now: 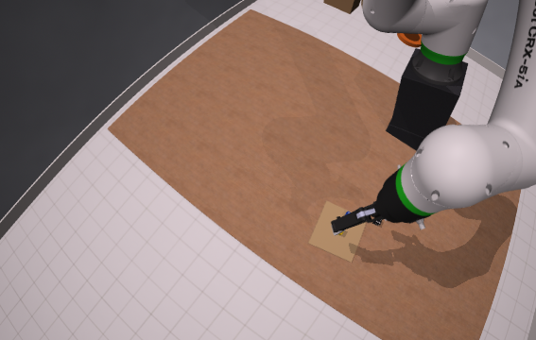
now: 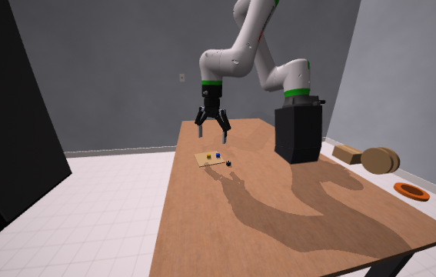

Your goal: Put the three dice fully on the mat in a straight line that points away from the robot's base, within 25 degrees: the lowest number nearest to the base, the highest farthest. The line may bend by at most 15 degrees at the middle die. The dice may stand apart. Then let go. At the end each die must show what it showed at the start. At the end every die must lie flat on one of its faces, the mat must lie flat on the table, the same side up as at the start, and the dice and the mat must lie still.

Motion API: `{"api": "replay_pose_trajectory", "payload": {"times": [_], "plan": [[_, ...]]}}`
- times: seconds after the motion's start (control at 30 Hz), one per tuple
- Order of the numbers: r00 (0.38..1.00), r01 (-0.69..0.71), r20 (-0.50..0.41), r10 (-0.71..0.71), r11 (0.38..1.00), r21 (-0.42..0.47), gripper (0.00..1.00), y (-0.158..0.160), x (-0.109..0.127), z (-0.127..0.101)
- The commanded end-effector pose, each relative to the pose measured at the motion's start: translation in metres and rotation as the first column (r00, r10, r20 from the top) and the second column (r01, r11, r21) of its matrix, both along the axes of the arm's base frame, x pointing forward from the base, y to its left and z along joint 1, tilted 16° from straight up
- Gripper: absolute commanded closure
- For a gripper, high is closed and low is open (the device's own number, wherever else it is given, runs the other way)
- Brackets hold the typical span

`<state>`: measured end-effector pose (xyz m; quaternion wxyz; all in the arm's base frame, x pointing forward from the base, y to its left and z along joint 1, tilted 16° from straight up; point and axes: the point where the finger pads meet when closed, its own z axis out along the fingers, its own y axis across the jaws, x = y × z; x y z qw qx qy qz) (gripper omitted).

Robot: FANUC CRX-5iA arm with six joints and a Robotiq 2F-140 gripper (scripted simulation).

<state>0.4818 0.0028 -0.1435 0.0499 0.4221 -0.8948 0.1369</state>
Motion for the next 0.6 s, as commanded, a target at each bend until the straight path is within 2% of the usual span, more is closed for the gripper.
{"api": "replay_pose_trajectory", "payload": {"times": [0.0,0.2,0.3,0.37,0.57], "plan": [[0.985,-0.162,-0.060,0.163,0.987,0.013,0.00,0.003,-0.003,-0.001],[0.932,-0.345,-0.113,0.345,0.938,0.025,0.00,0.007,-0.007,-0.003],[0.931,-0.347,-0.114,0.347,0.938,0.025,0.00,0.007,-0.007,-0.003],[0.869,-0.471,-0.150,0.471,0.881,0.040,0.00,0.010,-0.009,-0.004],[0.760,-0.620,-0.194,0.620,0.782,0.067,0.00,0.013,-0.013,-0.006]]}}
